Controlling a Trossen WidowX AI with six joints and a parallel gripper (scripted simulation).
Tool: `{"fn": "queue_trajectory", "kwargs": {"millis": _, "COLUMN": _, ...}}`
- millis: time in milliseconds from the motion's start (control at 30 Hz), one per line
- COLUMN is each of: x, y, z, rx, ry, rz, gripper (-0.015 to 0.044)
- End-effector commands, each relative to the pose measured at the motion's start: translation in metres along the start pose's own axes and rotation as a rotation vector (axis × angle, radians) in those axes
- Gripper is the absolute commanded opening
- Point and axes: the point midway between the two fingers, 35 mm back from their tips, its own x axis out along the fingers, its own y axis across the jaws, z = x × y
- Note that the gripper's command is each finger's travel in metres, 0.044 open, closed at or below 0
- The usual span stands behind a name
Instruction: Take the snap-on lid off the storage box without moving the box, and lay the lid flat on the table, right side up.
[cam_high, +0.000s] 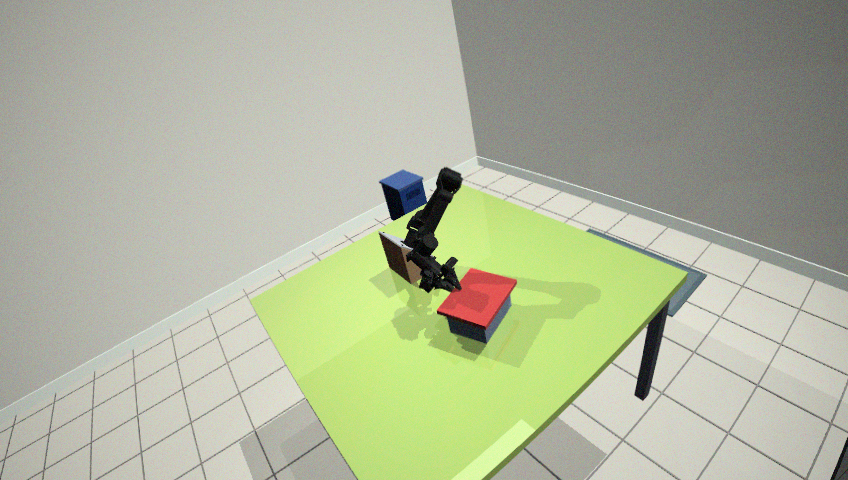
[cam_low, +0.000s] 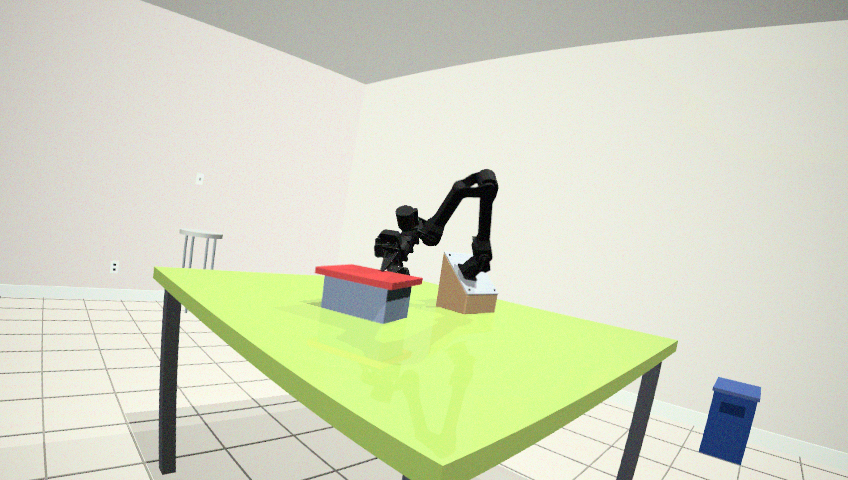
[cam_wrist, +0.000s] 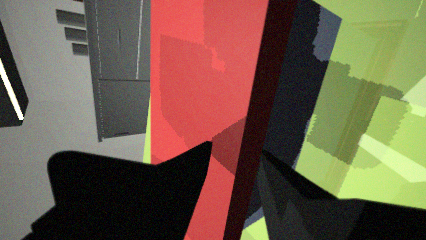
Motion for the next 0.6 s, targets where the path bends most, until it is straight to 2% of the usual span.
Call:
{"fn": "queue_trajectory", "kwargs": {"millis": 0, "x": -0.0038, "y": 0.004, "z": 0.0004, "rx": -0.006, "ry": 0.002, "rz": 0.011, "gripper": 0.0}}
{"fn": "queue_trajectory", "kwargs": {"millis": 567, "x": -0.0065, "y": 0.0063, "z": 0.0005, "rx": -0.006, "ry": 0.002, "rz": 0.011, "gripper": 0.0}}
